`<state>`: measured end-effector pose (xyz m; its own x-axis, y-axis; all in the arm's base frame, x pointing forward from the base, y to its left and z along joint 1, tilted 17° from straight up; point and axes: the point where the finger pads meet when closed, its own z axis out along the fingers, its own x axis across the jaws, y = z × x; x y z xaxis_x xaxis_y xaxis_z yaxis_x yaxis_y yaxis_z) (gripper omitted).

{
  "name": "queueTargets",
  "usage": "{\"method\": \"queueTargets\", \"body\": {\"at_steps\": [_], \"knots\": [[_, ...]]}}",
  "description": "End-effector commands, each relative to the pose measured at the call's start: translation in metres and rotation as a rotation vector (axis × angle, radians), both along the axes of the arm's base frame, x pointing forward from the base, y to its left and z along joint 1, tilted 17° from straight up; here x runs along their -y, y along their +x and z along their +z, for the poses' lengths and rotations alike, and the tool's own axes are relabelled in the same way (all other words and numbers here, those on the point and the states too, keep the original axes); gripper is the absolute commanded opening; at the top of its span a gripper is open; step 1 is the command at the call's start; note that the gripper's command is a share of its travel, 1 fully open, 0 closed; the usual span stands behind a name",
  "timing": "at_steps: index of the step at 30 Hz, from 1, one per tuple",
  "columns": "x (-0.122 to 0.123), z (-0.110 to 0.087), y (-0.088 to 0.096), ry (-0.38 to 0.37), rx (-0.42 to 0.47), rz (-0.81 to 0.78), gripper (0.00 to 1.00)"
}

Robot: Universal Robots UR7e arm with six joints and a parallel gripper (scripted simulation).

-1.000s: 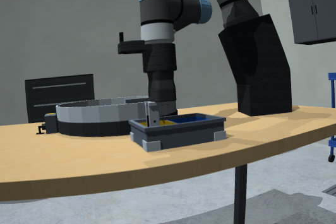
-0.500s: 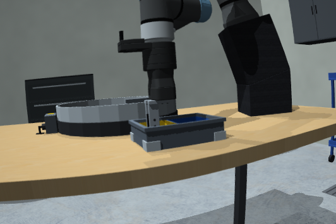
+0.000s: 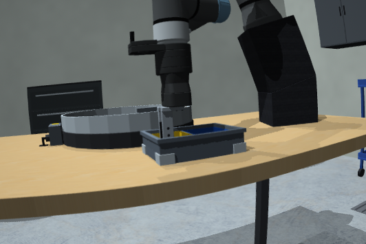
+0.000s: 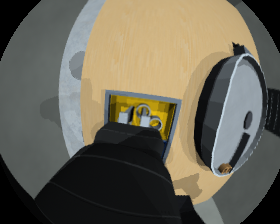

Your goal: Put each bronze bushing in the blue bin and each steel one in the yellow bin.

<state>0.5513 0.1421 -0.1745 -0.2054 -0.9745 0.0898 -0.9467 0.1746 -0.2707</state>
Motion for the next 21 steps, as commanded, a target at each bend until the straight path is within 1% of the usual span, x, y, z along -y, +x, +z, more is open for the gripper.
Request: {"method": "queueTargets", "body": {"at_steps": [1,6,11,14,16,18,21], "knots": [[0.0,0.002,0.0,0.0,0.001,0.0,0.42],[0.0,0.002,0.0,0.0,0.001,0.0,0.42],[-0.008,0.051,-0.013,0.0,0.001,0.0,0.42],[-0.008,0.051,-0.013,0.0,0.001,0.0,0.42],[-0.01,0.071,-0.018,0.0,0.001,0.0,0.42],[-0.01,0.071,-0.018,0.0,0.001,0.0,0.42],[-0.015,0.1,-0.026,0.0,0.001,0.0,0.42]]}}
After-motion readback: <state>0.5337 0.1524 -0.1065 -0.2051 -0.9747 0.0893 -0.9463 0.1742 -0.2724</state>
